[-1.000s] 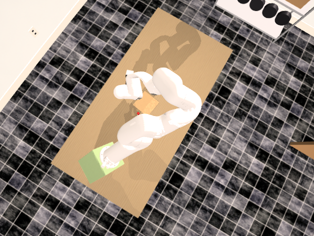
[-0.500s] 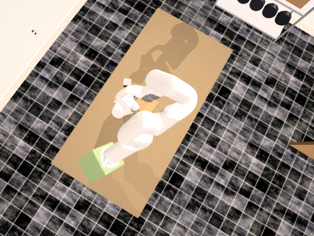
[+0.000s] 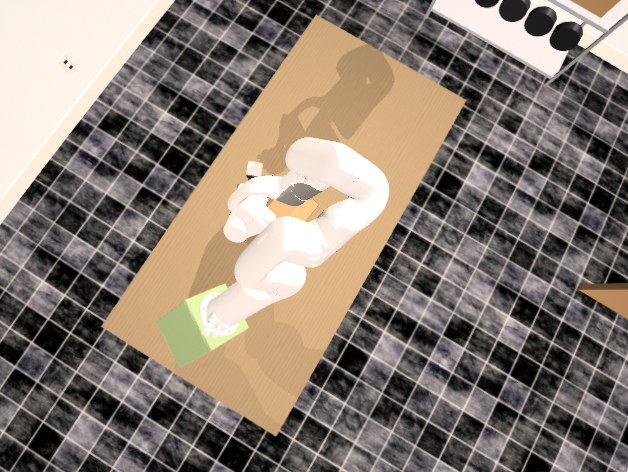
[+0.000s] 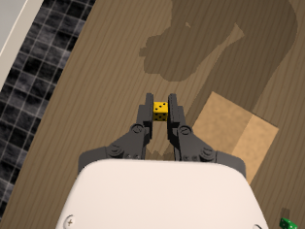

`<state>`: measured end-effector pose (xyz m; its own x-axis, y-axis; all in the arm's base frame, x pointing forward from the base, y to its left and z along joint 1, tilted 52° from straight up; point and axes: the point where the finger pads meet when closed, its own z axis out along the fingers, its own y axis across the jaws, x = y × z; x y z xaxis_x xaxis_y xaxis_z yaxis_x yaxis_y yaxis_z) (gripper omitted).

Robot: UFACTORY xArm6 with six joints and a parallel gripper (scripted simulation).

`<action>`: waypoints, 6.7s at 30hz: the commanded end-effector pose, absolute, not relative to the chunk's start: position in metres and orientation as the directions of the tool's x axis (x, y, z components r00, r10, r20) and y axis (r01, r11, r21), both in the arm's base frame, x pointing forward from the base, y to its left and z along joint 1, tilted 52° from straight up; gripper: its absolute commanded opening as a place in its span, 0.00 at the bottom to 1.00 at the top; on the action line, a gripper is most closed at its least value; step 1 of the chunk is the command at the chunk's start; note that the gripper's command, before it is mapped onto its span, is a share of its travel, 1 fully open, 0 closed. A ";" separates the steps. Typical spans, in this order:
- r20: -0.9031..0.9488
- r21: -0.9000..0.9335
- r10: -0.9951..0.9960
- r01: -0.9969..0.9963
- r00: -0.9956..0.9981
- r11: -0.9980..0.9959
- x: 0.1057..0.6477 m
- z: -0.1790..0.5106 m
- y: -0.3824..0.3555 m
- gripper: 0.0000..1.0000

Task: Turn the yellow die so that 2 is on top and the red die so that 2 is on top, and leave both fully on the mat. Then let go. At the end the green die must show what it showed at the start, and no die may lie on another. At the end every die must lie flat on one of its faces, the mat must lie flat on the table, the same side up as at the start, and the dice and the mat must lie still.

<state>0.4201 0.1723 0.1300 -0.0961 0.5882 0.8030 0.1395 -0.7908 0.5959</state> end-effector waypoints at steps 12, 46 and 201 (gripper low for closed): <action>0.803 0.596 0.588 0.140 -0.097 -0.791 0.451 0.103 0.158 0.11; 0.803 0.596 0.588 0.140 -0.097 -0.791 0.471 0.085 0.148 0.11; 0.803 0.596 0.588 0.140 -0.097 -0.791 0.455 0.078 0.140 0.31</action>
